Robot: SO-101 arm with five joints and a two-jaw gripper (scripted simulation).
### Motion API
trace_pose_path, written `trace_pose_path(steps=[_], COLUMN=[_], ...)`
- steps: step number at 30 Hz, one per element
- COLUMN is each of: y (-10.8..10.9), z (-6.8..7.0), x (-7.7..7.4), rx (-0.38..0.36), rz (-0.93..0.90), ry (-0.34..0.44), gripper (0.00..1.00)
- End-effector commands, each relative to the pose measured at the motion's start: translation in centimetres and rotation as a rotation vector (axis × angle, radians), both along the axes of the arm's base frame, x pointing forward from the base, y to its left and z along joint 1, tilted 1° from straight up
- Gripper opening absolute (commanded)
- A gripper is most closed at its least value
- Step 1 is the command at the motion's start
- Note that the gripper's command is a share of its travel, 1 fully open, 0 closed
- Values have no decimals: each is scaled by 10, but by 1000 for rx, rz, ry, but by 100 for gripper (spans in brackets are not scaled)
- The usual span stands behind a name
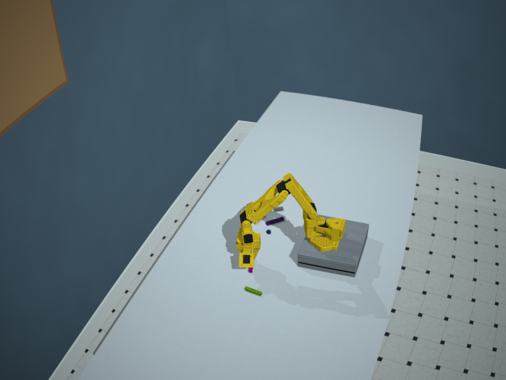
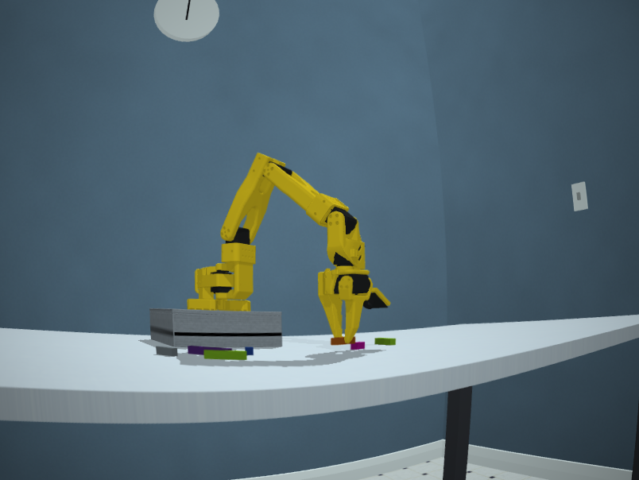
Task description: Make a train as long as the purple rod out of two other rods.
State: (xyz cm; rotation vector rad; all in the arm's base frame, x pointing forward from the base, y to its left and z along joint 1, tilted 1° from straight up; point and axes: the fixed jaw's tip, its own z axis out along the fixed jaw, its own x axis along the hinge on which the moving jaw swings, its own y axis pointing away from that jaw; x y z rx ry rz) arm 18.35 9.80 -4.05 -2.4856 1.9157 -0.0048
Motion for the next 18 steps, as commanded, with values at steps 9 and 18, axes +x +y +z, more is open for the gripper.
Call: trace_pose_path(steps=[9,18], y=[2,2], z=[-1,-4], x=[-2,-2], rx=[-4,-4], rz=[11,11], ry=[11,11], gripper=[0,0])
